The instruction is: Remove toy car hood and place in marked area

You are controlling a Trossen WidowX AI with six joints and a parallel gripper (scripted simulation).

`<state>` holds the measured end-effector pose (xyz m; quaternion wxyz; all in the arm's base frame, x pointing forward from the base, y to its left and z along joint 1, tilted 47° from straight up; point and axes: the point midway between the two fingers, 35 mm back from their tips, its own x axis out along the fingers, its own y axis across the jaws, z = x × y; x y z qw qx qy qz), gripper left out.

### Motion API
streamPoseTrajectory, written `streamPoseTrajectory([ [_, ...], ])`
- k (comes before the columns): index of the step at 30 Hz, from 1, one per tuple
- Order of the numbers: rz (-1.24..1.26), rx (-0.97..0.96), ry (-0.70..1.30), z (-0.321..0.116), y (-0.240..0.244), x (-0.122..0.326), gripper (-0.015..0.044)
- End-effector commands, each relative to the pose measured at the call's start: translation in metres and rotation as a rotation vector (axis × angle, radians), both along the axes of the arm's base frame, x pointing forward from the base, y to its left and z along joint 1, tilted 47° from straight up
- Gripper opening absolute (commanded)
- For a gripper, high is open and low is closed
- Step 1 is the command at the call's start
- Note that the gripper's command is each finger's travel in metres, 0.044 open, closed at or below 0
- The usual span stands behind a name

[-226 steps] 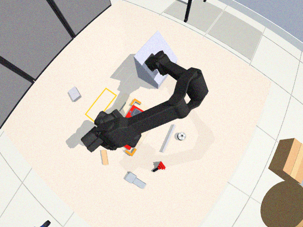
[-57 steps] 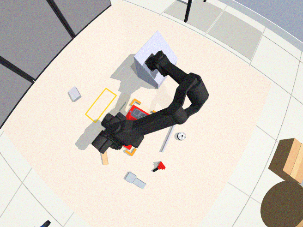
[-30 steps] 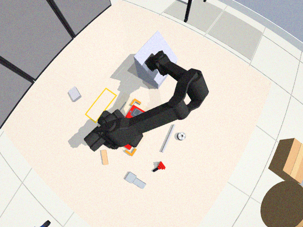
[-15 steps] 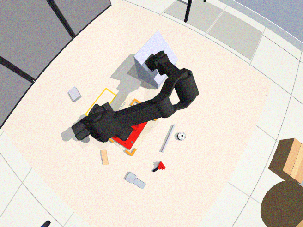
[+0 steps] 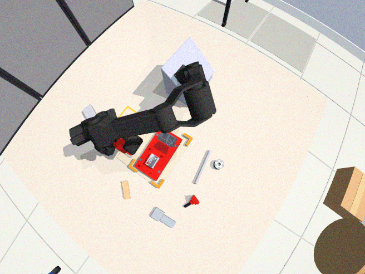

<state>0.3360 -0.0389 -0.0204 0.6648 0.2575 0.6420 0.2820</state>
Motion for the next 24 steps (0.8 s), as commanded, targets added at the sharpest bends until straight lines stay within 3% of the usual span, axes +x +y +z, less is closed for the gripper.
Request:
streamPoseTrajectory([
  [1, 0.000, -0.005, -0.007, -0.012, -0.015, -0.003, 0.0000],
  [17, 0.007, 0.010, -0.012, -0.066, -0.065, -0.032, 0.0000],
  [24, 0.007, 0.011, -0.013, -0.070, -0.066, -0.033, 0.0000],
])
